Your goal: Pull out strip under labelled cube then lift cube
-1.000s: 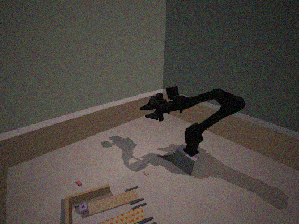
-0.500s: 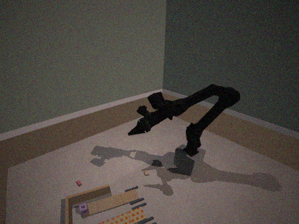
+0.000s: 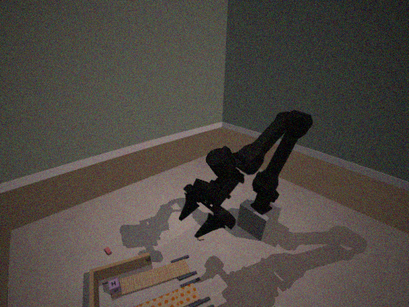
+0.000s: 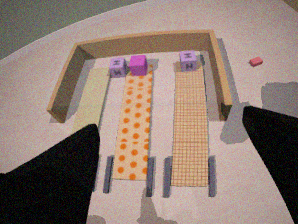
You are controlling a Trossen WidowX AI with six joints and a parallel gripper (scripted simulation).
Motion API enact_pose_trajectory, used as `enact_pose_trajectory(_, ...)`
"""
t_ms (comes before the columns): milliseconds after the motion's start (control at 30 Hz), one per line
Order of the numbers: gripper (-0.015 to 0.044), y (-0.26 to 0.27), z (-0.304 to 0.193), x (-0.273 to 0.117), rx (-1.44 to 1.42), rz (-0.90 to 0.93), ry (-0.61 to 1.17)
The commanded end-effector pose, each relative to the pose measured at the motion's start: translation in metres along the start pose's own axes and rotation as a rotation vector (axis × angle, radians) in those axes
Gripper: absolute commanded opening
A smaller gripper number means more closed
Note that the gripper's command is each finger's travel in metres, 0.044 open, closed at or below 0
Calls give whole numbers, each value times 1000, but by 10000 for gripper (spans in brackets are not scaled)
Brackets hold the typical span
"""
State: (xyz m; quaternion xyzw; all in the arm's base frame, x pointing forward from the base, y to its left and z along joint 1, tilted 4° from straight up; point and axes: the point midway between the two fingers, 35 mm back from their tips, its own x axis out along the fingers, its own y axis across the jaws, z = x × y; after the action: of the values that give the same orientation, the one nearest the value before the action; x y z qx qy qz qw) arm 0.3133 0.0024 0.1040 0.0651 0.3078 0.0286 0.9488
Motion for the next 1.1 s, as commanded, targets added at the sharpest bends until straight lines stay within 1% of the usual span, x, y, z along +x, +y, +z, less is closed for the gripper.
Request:
enact_pose_trajectory(0, 400, 40, -6, 6, -154, 57, 23)
enact_pose_trajectory(633, 400, 41, -7, 6, -160, 59, 24)
enact_pose_trajectory(733, 321, 37, -8, 16, -141, 41, 96)
enact_pose_trajectory(1067, 59, 0, -31, 73, 8, -91, 588)
